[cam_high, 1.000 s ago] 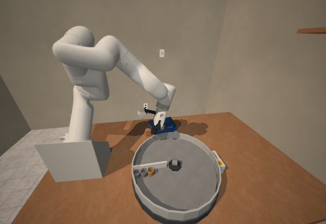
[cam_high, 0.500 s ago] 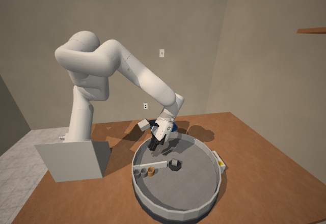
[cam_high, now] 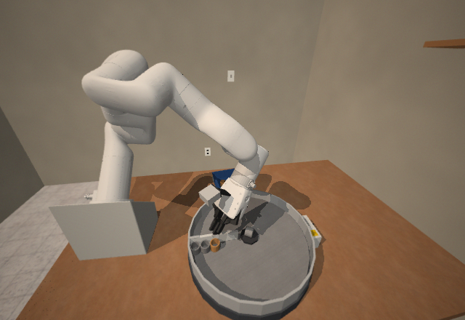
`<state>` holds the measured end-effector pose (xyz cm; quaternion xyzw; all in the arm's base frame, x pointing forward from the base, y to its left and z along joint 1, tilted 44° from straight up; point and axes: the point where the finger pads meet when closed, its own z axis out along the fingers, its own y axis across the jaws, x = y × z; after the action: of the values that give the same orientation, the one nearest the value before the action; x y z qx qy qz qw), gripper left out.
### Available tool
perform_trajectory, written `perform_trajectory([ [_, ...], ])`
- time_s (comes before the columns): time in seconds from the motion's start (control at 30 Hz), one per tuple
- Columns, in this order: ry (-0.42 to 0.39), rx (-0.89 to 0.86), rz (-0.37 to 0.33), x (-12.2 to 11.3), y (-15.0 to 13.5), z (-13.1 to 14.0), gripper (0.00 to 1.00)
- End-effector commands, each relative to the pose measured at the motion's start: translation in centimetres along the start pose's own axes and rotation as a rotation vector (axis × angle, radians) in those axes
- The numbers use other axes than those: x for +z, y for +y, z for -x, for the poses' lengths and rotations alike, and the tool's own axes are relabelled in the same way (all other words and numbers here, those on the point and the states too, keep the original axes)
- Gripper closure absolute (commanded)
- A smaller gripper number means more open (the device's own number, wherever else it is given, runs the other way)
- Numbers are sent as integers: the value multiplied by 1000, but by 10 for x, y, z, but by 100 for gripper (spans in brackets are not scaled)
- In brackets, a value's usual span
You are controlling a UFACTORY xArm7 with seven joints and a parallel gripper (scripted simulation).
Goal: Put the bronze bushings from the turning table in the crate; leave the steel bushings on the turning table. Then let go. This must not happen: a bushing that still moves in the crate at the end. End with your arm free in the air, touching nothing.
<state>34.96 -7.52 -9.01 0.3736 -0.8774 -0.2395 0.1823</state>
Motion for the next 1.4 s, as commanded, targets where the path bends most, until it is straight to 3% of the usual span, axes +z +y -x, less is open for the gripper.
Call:
perform_trajectory([
  [0.0,12,-23,-11,2,-8,-5,90],
  [1.37,12,-33,-19,4,-13,-5,90],
])
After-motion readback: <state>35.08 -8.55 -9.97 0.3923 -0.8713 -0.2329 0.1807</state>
